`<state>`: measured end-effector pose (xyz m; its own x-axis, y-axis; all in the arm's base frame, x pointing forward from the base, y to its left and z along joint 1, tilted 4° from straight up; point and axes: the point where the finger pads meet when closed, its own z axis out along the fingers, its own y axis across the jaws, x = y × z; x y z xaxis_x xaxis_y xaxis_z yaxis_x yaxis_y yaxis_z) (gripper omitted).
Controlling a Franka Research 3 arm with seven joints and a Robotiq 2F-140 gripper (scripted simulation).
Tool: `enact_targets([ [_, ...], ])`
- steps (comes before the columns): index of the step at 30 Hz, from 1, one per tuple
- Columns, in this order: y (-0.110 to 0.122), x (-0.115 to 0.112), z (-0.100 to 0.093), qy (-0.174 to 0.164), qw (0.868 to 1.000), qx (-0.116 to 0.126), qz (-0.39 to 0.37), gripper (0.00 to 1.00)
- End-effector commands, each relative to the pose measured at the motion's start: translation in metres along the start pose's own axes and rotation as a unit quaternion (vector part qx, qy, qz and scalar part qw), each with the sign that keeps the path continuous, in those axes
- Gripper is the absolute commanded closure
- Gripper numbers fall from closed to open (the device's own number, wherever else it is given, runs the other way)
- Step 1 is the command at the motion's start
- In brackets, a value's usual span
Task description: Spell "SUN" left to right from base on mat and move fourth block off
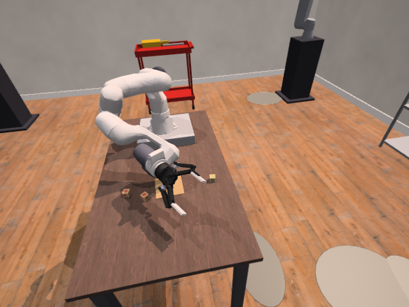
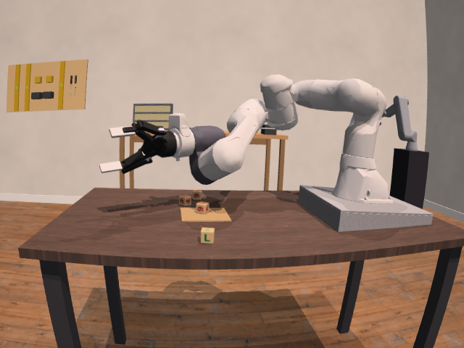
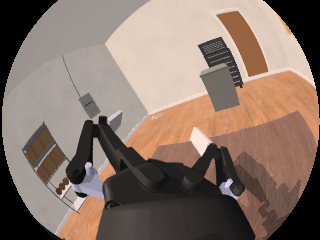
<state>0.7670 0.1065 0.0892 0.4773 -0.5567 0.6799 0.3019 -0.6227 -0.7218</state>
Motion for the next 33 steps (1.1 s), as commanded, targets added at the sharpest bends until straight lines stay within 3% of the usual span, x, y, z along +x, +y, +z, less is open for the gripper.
enact_targets([
  [1, 0.0, 0.0, 0.0, 0.0, 1.0, 0.0, 0.0, 0.0],
  [20, -0.001, -0.002, -0.001, -0.004, 1.0, -0.001, -0.003, 0.0],
  [25, -0.01, -0.028, -0.015, -0.062, 0.997, -0.015, -0.043, 0.0],
  [32, -0.028, -0.076, -0.042, -0.168, 0.978, -0.041, -0.117, 0.0],
  [33, -0.028, -0.076, -0.042, -0.168, 0.978, -0.041, -0.117, 0.0],
])
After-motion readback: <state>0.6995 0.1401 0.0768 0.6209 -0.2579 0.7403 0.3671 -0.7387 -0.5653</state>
